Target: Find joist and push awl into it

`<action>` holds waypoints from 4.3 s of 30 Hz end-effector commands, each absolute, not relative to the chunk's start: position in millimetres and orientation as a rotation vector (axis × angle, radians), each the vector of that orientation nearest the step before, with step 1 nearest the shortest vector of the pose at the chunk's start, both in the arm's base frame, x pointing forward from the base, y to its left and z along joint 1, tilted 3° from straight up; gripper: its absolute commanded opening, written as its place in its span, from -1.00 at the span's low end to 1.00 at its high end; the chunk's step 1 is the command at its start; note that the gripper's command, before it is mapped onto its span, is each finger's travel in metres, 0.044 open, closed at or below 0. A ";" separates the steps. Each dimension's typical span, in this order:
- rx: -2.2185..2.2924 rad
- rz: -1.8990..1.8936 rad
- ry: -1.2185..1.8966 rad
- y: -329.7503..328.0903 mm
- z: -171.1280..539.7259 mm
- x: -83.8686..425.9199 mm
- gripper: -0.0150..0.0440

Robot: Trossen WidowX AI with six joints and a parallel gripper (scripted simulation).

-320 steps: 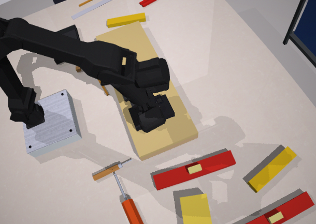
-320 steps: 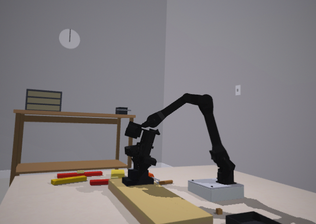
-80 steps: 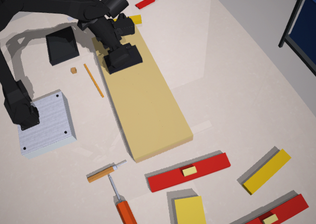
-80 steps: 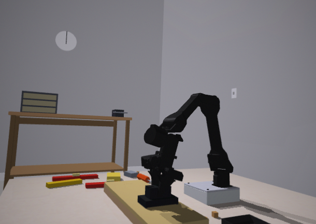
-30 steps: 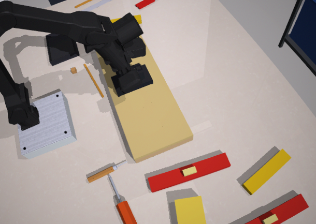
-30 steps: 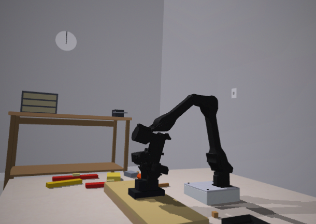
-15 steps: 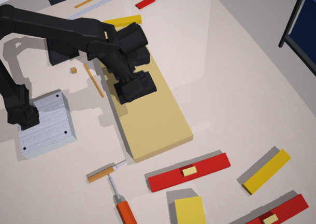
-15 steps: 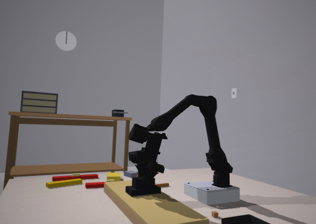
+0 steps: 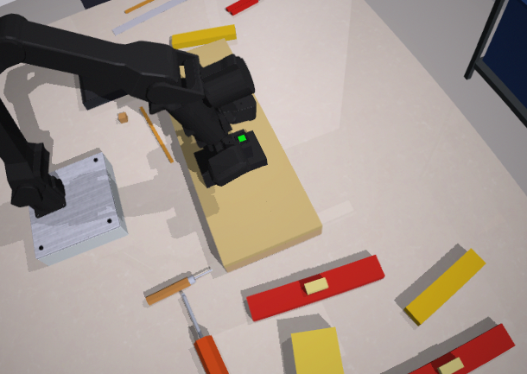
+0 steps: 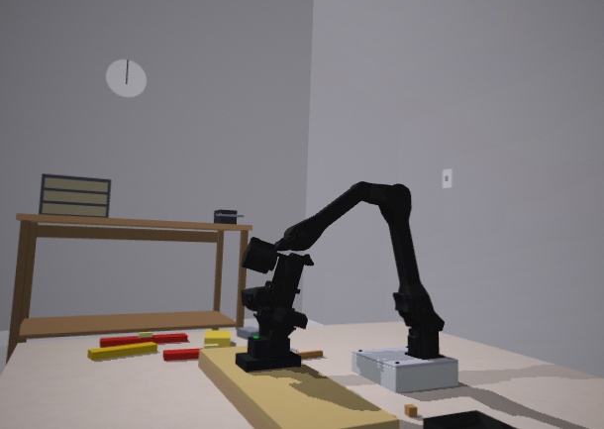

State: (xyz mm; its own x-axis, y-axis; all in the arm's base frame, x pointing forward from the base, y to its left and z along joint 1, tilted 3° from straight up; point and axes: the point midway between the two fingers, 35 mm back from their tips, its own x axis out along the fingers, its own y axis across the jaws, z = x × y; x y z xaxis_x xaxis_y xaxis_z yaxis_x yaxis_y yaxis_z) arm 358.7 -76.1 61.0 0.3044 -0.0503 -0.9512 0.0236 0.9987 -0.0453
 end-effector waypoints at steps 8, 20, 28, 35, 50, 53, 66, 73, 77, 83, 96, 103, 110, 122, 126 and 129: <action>-0.032 -0.059 1.262 -100.8 61.9 358.0 -0.49; -0.034 -0.060 1.262 -125.2 63.4 357.3 -0.49; -0.035 -0.061 1.262 -141.5 64.5 356.8 -0.49; -0.036 -0.062 1.263 -155.7 65.5 356.4 -0.49; -0.038 -0.064 1.263 -186.1 67.6 355.5 -0.49; -0.039 -0.064 1.263 -192.2 68.1 355.3 -0.49; -0.035 -0.061 1.260 -196.7 69.2 355.5 -0.49; -0.035 -0.062 1.260 -197.8 86.3 357.2 -0.49; -0.037 -0.063 1.260 -198.4 107.5 358.0 -0.49; -0.038 -0.064 1.261 -197.7 139.8 356.5 -0.49; -0.065 -0.028 1.263 -179.5 167.4 359.6 -0.49; -0.136 0.076 1.261 -133.8 162.4 376.5 -0.49; -0.208 0.180 1.257 -86.3 157.4 387.7 -0.49; -0.332 0.358 1.243 -3.6 148.8 392.8 -0.49; -0.373 0.417 1.237 23.8 145.9 390.6 -0.49; -0.404 0.462 1.232 44.1 143.8 387.6 -0.49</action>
